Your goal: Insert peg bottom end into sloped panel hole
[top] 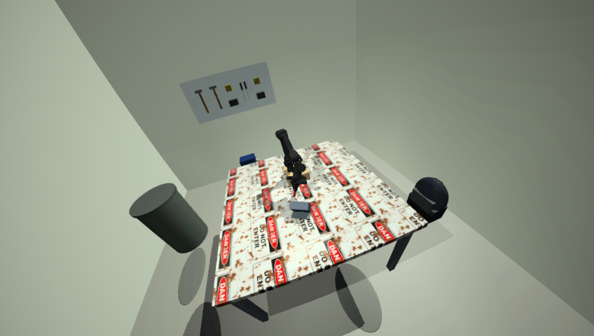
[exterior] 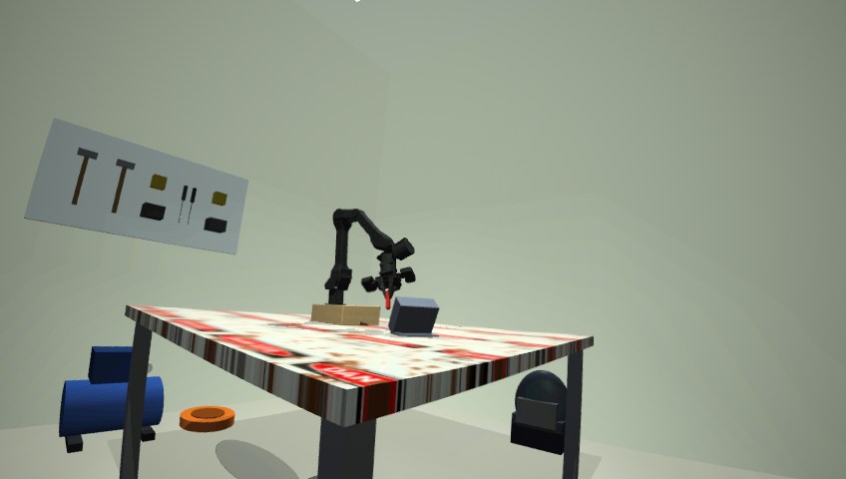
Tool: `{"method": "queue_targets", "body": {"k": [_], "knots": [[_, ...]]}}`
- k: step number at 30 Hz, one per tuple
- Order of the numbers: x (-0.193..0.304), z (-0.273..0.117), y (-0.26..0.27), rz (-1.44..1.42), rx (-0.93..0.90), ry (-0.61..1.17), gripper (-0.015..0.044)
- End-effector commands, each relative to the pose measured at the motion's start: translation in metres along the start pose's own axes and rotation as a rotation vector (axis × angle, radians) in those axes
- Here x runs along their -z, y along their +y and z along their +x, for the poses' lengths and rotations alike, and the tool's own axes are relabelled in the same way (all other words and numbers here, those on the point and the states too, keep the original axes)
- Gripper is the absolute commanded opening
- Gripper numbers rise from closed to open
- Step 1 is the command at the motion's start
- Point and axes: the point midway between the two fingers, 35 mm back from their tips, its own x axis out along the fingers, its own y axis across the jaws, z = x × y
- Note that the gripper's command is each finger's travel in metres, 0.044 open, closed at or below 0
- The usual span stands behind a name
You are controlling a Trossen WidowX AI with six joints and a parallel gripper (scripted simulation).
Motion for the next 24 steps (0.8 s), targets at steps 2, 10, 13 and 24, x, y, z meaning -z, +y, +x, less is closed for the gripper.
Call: {"method": "queue_targets", "body": {"k": [2,10,13,24], "knots": [[-0.003,-0.002,0.0,-0.049,0.016,0.023,0.0],[-0.009,-0.005,-0.004,-0.126,0.052,0.057,0.0],[-0.012,-0.007,-0.005,-0.154,0.065,0.07,0.0],[-0.02,-0.013,-0.009,-0.255,0.111,0.119,0.0]]}}
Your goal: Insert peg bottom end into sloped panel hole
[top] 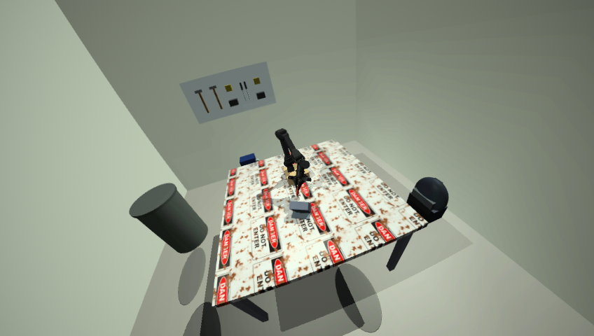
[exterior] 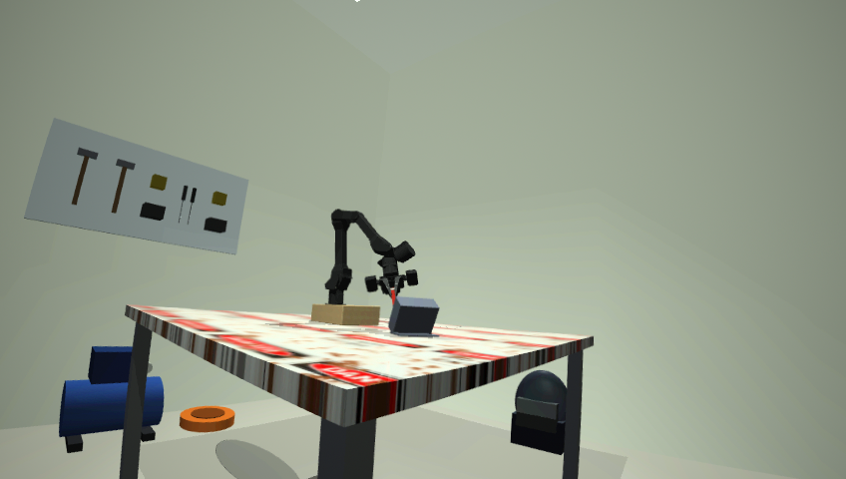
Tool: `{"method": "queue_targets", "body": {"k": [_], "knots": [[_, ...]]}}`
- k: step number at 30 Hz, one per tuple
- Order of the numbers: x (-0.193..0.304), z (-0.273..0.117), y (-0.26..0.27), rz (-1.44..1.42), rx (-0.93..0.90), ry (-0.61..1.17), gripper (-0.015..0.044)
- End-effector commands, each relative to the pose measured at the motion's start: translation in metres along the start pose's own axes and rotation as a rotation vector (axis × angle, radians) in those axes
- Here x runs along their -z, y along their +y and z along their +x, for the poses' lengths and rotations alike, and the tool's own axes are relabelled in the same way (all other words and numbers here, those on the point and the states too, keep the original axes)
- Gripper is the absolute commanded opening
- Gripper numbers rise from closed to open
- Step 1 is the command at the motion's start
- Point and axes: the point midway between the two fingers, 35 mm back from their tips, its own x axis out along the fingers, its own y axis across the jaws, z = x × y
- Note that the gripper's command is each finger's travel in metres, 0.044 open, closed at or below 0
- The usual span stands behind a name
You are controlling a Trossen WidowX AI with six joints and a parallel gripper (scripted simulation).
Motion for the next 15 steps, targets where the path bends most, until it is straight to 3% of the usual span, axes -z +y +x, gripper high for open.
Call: {"method": "queue_targets", "body": {"k": [1,15], "knots": [[-0.0024,-0.002,0.0003,-0.037,0.009,0.019,0.0],[-0.0105,-0.0113,-0.0066,-0.159,0.062,0.085,0.0]]}}
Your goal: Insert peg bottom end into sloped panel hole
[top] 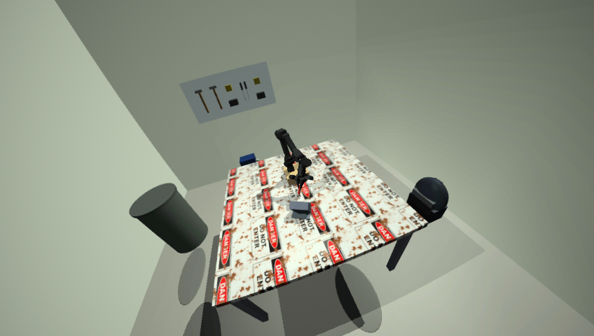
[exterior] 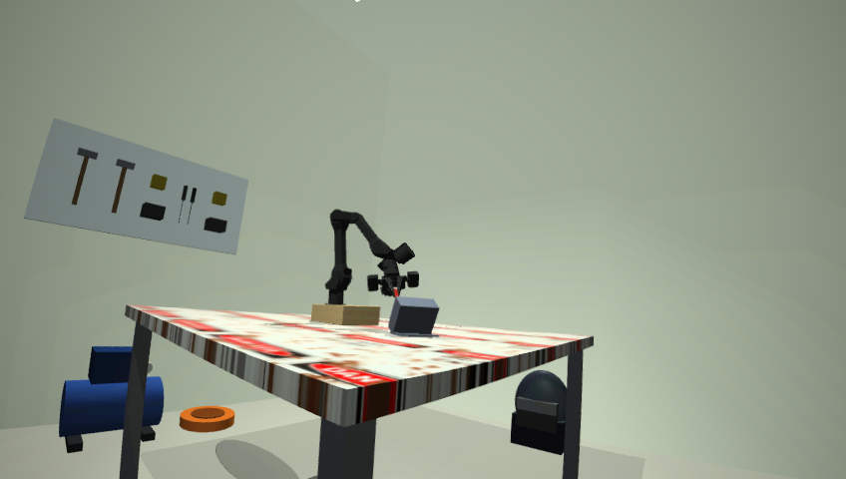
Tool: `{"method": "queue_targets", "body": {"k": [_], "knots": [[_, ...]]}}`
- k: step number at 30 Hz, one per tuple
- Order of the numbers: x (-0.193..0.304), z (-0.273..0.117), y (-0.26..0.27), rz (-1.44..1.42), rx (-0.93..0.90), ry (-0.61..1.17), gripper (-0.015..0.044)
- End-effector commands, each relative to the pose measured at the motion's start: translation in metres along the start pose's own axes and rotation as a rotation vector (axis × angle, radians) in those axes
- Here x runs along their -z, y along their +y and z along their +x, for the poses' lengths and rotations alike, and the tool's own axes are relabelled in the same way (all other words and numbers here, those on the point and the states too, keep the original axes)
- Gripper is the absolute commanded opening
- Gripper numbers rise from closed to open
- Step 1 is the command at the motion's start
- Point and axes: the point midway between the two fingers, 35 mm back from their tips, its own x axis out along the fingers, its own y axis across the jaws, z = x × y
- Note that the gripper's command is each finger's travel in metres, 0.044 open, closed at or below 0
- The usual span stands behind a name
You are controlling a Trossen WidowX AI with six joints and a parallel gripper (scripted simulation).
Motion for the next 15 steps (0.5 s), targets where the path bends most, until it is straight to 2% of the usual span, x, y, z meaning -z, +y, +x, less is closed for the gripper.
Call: {"method": "queue_targets", "body": {"k": [1,15], "knots": [[-0.0022,-0.0025,0.0003,-0.035,0.007,0.02,0.0],[-0.0082,-0.0121,-0.0061,-0.143,0.051,0.083,0.0]]}}
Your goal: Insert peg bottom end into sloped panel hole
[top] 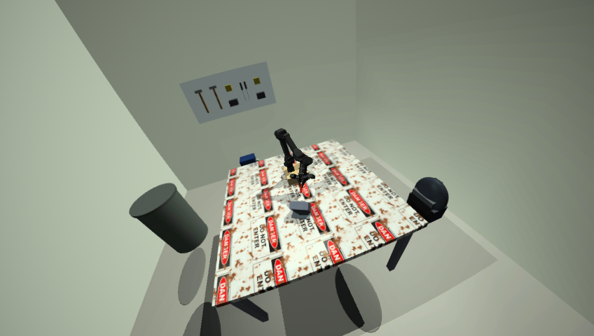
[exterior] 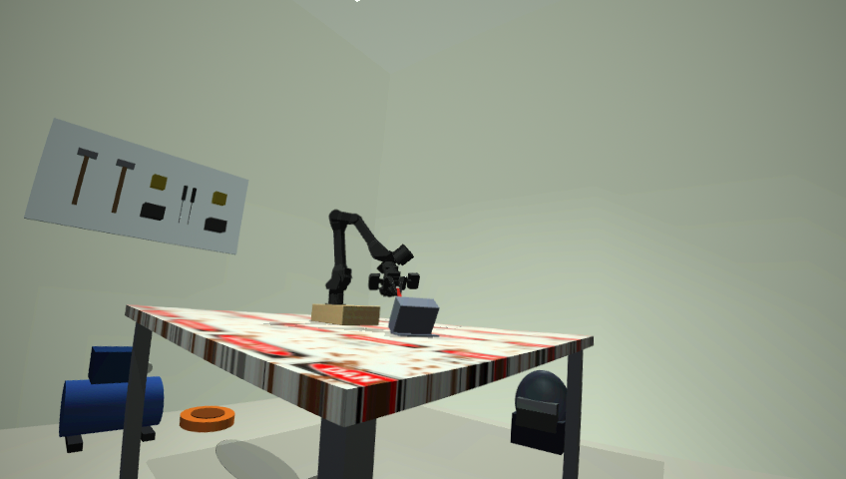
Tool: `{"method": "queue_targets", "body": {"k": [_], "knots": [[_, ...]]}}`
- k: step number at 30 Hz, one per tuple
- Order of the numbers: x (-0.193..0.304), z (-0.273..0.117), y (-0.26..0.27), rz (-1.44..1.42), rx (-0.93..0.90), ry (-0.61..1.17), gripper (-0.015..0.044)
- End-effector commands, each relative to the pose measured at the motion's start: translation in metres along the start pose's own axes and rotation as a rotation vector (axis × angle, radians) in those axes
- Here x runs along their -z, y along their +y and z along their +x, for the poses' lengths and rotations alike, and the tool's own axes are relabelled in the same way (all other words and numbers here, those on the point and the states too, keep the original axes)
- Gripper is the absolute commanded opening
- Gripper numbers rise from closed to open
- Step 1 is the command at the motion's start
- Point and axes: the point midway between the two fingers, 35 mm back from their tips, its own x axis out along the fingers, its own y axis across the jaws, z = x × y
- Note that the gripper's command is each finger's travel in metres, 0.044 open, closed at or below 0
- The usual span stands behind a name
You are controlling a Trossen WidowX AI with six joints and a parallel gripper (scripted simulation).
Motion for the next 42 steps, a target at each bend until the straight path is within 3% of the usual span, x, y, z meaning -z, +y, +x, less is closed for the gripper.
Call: {"method": "queue_targets", "body": {"k": [1,42], "knots": [[-0.001,-0.001,0.001,-0.02,0.0,0.012,0.0],[0.0,0.034,-0.009,-0.13,0.042,0.085,0.0]]}}
